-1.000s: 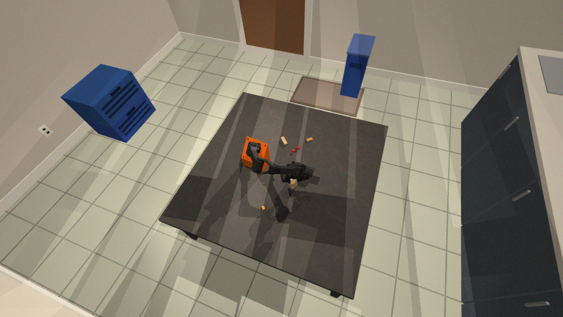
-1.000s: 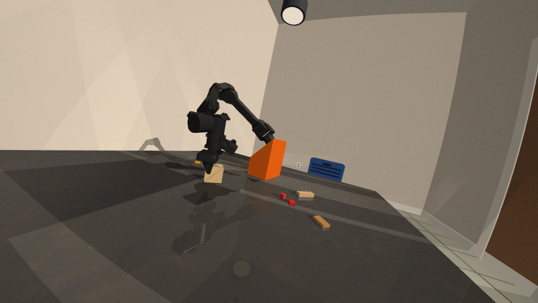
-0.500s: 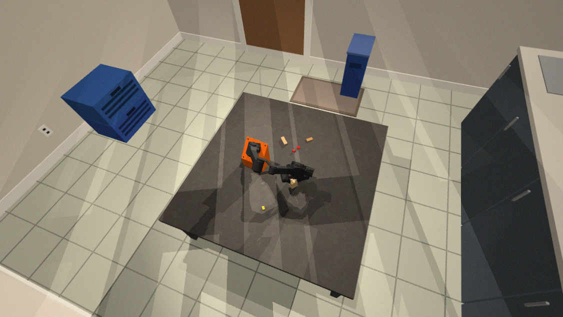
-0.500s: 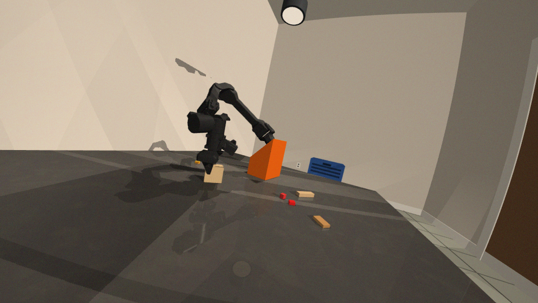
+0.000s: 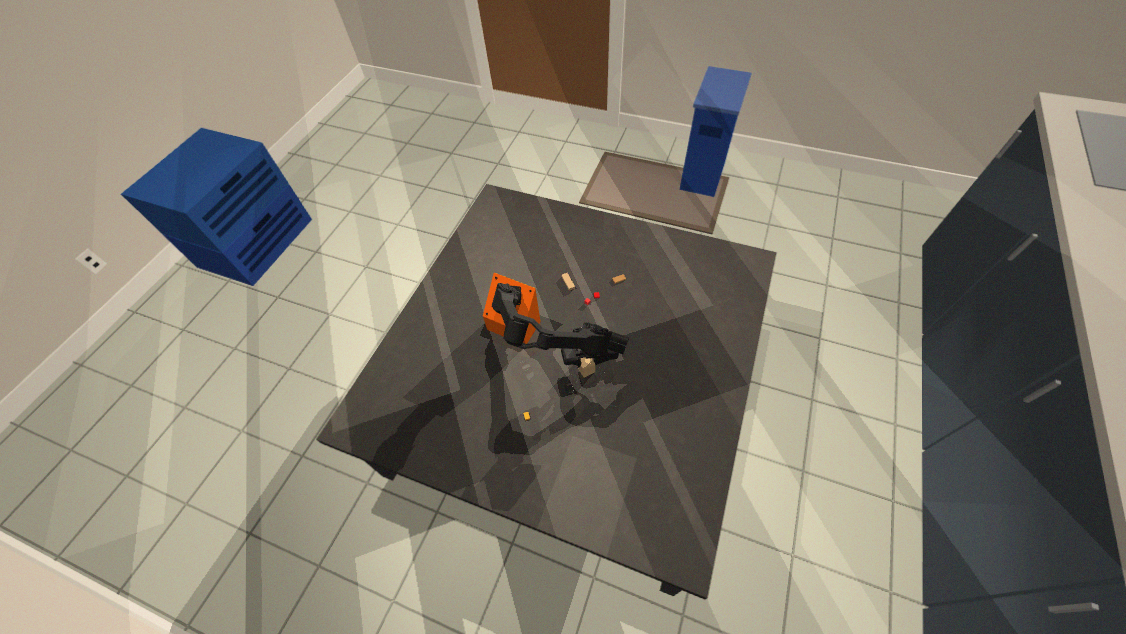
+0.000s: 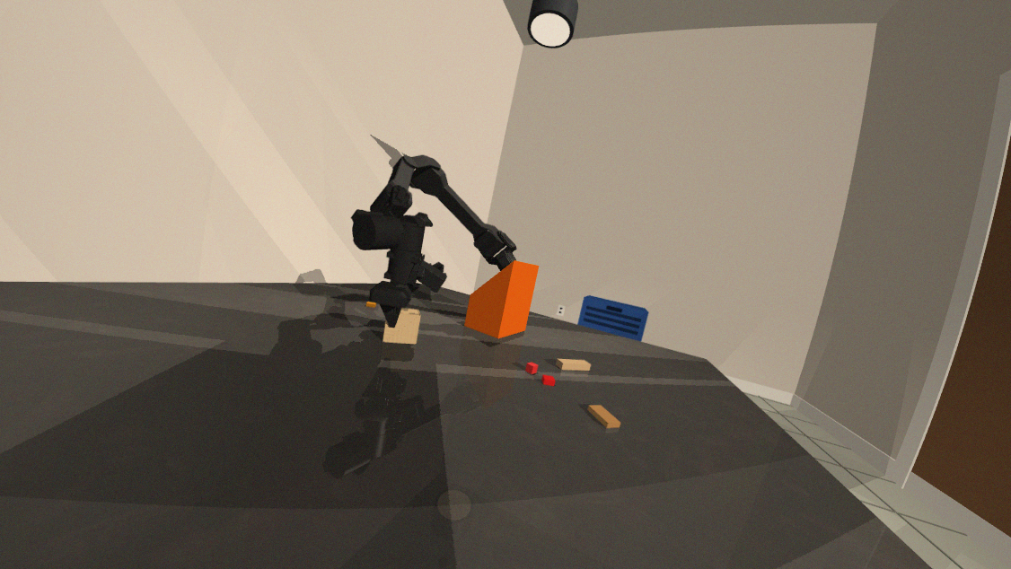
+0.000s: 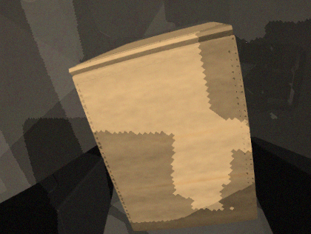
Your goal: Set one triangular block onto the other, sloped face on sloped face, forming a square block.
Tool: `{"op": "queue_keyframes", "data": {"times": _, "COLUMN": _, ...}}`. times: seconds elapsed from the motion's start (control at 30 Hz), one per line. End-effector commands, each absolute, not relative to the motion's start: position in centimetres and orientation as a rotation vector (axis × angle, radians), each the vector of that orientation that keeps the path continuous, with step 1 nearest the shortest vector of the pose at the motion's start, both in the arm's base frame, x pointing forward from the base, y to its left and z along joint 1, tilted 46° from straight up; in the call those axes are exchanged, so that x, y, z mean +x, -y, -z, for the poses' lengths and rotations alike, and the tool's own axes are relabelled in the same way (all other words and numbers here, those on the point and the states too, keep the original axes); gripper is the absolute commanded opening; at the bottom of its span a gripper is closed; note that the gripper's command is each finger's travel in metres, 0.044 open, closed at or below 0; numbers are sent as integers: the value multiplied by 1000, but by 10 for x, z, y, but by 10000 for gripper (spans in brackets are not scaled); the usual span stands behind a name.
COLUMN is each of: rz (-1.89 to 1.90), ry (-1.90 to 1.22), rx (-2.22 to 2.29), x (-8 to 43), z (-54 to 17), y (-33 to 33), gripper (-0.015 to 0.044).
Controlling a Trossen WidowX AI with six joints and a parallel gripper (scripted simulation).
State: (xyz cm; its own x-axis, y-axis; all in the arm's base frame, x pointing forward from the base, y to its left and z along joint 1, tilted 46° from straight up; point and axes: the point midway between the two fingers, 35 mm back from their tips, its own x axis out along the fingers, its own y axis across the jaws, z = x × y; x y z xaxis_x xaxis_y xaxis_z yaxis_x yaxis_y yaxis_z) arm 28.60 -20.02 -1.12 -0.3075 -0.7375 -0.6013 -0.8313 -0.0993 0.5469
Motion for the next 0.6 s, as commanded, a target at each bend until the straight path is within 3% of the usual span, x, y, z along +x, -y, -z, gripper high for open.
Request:
{"op": "queue_keyframes", "data": {"times": 0.0, "rz": -1381, "ry": -2036, "rx": -1783, "x": 286, "z": 11, "y": 200, "gripper": 341}}
{"op": "queue_keyframes", "data": {"times": 0.13, "rz": -1381, "ry": -2036, "rx": -1783, "x": 286, "z": 11, "y": 200, "gripper": 440}}
{"op": "queue_keyframes", "data": {"times": 0.4, "rz": -1381, "ry": -2034, "rx": -1783, "x": 287, "z": 10, "y": 198, "gripper": 440}}
{"op": "queue_keyframes", "data": {"times": 0.57, "rz": -1384, "ry": -2019, "rx": -1784, "x": 313, "z": -28, "y": 149, "gripper": 440}}
